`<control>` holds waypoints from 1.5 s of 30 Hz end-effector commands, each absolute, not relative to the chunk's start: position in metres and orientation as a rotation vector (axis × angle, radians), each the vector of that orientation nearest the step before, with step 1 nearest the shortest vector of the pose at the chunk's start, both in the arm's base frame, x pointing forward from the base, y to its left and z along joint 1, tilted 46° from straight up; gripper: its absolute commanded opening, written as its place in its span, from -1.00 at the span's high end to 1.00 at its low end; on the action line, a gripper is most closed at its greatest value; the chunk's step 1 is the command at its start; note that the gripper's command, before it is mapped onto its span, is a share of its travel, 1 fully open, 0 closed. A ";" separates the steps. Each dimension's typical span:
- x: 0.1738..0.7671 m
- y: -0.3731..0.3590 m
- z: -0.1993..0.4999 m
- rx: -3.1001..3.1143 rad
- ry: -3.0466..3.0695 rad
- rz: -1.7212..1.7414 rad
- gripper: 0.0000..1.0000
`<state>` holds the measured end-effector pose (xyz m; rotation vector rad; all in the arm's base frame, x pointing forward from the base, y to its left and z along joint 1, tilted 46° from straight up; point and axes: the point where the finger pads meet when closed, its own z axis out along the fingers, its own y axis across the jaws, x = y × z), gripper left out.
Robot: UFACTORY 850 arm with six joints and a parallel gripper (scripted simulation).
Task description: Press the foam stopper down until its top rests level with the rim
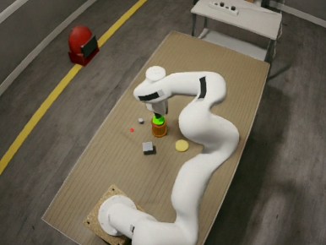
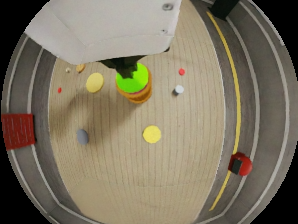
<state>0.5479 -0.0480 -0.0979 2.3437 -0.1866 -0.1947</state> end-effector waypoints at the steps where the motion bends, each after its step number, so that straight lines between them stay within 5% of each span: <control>1: 0.550 -0.044 -0.094 2.344 -0.187 -0.193 1.00; 45: 0.544 -0.065 -0.116 2.344 -0.187 -0.193 1.00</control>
